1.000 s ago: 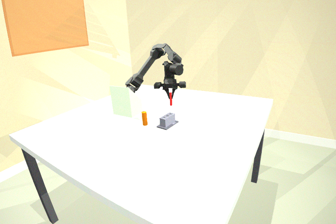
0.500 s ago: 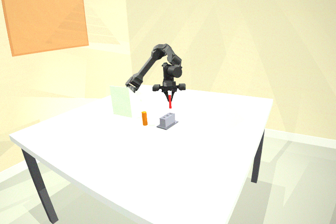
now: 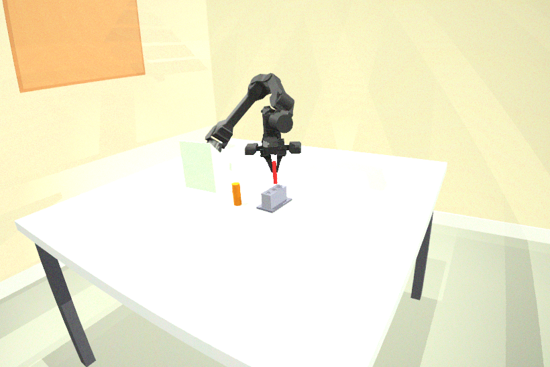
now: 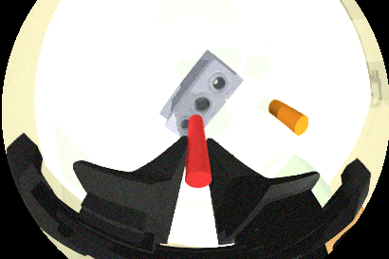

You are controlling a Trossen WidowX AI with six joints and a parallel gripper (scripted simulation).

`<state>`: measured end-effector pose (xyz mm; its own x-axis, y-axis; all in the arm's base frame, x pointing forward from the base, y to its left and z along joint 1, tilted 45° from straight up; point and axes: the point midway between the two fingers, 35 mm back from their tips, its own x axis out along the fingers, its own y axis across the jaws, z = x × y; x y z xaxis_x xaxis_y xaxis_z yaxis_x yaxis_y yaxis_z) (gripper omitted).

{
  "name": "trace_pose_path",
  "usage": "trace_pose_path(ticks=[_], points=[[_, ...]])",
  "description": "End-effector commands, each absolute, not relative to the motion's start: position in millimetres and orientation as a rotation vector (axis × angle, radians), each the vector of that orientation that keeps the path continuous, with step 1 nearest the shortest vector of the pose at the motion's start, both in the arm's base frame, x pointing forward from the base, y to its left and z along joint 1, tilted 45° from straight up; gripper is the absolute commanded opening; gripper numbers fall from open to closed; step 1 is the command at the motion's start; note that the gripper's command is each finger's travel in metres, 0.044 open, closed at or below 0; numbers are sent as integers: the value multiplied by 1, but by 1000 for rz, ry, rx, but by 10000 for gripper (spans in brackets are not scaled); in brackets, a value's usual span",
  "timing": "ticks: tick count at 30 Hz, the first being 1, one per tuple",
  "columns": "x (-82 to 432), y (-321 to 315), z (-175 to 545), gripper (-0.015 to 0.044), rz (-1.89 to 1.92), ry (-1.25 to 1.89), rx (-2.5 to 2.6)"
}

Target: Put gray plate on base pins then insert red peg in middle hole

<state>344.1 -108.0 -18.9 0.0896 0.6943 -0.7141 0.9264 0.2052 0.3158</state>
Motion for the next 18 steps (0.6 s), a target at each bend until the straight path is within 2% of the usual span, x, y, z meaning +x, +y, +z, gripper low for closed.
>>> trace_pose_path(ticks=[1, 18], points=[[346, -115, -28, 0, -355, 1664, 1538], [346, -116, -30, 0, -354, 1664, 1538]])
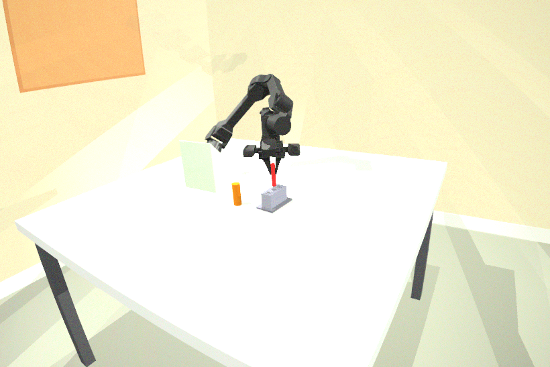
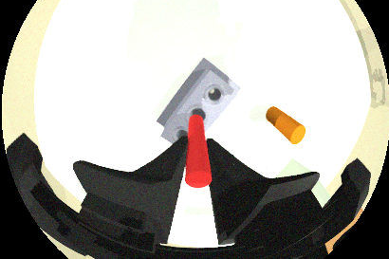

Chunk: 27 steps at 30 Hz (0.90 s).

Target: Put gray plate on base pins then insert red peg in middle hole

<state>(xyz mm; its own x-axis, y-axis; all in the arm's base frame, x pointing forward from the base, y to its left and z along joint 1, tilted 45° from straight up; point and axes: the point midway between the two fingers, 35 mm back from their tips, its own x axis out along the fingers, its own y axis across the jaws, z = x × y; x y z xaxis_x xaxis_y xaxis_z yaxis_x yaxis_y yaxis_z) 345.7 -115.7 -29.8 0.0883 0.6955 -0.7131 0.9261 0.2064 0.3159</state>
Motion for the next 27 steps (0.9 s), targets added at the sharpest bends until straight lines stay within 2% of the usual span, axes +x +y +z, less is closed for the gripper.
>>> trace_pose_path(ticks=[1, 27], points=[[346, -116, -30, 0, -354, 1664, 1538], [346, -113, -33, 0, -355, 1663, 1544]])
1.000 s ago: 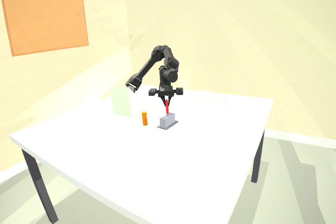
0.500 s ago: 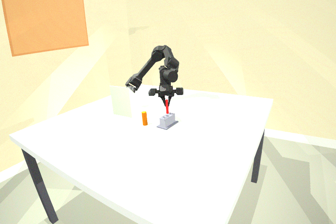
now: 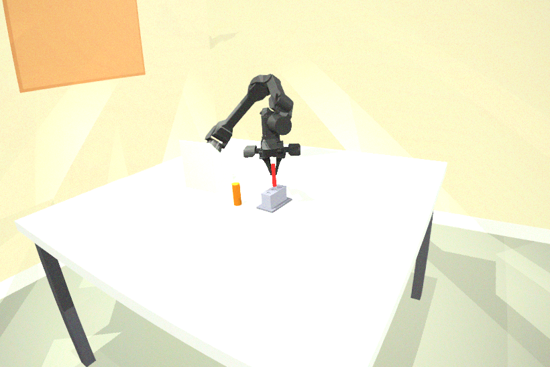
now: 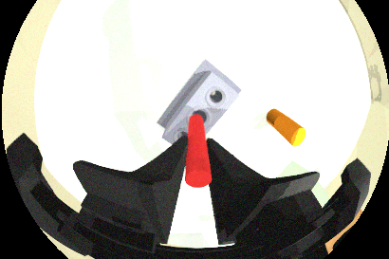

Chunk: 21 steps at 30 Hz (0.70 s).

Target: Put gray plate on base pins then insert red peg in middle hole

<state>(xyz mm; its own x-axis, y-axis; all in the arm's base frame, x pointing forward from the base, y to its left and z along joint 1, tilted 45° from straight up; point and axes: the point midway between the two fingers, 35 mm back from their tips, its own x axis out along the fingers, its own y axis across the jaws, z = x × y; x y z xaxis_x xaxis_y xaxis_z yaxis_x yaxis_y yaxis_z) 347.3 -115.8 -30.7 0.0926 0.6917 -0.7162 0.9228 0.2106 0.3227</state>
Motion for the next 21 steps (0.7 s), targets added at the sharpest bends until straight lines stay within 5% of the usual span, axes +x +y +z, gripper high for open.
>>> trace_pose_path(ticks=[1, 21], points=[[346, -112, -34, 0, -354, 1663, 1544], [346, -106, -41, 0, -352, 1659, 1529]])
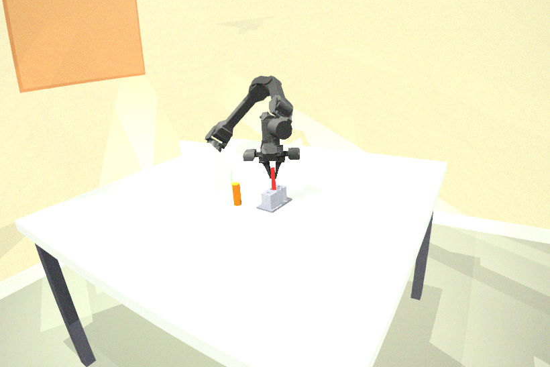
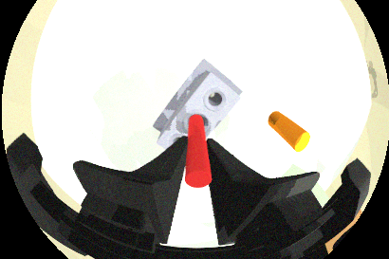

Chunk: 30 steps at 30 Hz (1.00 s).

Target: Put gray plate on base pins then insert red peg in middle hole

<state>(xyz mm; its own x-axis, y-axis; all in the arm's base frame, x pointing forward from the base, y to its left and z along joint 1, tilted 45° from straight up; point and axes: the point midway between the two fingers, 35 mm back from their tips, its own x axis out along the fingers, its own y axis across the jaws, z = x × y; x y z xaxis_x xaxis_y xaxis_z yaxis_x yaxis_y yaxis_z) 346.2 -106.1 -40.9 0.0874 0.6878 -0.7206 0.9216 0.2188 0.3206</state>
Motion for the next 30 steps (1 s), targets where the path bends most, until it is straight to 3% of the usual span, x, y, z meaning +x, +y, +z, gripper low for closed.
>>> trace_pose_path(ticks=[1, 30], points=[[346, -106, -41, 0, -352, 1659, 1529], [345, -104, -41, 0, -352, 1659, 1529]])
